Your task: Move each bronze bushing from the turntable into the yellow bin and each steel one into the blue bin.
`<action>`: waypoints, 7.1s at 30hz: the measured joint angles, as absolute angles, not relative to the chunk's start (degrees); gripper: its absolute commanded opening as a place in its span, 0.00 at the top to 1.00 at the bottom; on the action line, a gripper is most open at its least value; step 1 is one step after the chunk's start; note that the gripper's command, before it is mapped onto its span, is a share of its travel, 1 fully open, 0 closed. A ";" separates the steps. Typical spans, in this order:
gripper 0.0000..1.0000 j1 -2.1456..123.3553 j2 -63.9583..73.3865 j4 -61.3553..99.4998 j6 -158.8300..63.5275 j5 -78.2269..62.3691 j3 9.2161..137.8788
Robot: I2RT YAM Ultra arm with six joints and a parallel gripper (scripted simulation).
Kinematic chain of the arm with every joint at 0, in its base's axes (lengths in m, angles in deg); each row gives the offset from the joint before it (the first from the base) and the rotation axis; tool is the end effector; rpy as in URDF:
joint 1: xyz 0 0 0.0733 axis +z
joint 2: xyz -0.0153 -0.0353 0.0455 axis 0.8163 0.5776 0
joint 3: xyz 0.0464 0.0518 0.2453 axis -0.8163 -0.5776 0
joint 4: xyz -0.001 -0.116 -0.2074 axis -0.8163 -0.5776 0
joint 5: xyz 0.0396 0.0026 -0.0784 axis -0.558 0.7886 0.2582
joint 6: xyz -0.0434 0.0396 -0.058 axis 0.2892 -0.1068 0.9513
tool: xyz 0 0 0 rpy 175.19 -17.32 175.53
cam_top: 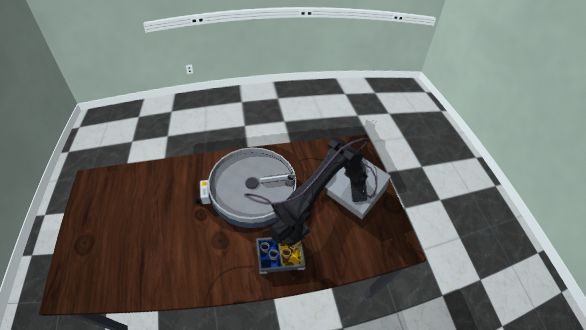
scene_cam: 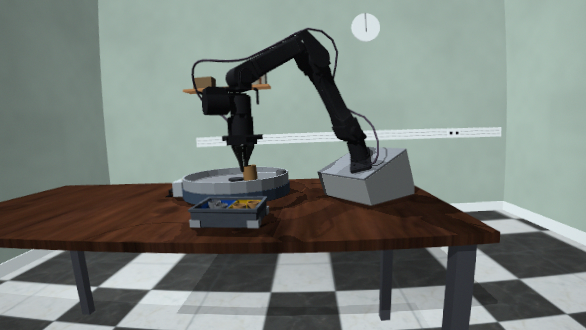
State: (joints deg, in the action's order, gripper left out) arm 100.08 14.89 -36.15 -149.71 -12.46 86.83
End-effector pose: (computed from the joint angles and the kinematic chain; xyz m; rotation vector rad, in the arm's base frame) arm 0.2395 0.2481 0.2520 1.4151 2.6776 0.5516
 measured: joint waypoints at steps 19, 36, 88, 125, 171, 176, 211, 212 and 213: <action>1.00 104.19 20.09 -40.83 -163.63 -9.90 96.40; 1.00 104.28 20.22 -41.53 -164.85 -9.62 96.84; 1.00 104.56 21.40 -42.05 -165.05 -9.48 98.17; 1.00 104.56 25.11 -32.32 -165.05 -9.48 90.74; 1.00 104.30 25.68 -29.83 -164.96 -9.48 90.09; 1.00 104.30 25.68 -29.83 -164.96 -9.48 90.09; 1.00 104.30 25.68 -29.77 -164.96 -9.48 90.11; 1.00 104.30 25.70 -29.68 -164.96 -9.48 90.11; 1.00 104.30 25.79 -29.53 -164.96 -9.48 90.11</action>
State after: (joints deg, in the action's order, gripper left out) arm 104.30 25.79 -29.53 -164.96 -9.48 90.11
